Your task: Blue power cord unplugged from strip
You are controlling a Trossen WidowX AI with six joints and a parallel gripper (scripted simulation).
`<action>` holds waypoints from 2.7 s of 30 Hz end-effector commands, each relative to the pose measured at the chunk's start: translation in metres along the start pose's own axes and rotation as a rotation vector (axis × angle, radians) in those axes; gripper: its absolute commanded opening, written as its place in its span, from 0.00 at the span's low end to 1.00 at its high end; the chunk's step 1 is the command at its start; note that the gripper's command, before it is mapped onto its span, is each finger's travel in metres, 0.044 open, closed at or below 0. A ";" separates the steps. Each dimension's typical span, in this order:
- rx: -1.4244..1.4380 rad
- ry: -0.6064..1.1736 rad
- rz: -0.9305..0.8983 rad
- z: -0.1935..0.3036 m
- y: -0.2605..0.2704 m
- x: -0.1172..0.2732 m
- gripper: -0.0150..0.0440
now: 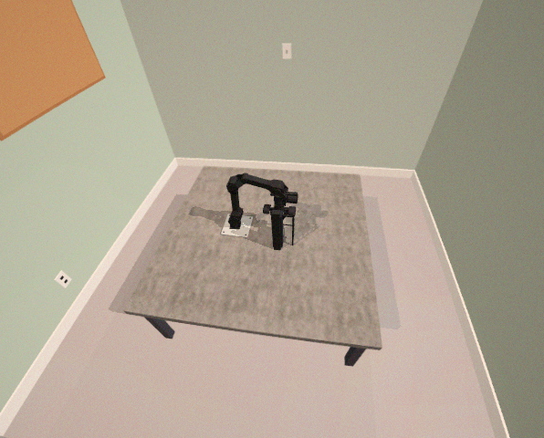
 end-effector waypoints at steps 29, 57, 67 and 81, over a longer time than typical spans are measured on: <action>0.000 -0.002 0.000 -0.011 0.001 -0.008 0.25; 0.003 -0.010 0.000 -0.054 0.014 -0.007 0.25; 0.004 -0.010 0.001 -0.039 0.010 -0.008 0.70; 0.003 -0.015 -0.001 -0.097 0.024 0.005 1.00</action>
Point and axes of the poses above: the point midway between the two fingers, 35 mm back from their tips, its own x axis back along the fingers, its own y axis across the jaws, z = x × y, the point moved 9 cm from there along x, back along the fingers, and after that the axes turned 13 degrees about -x, right-handed, at the moved point
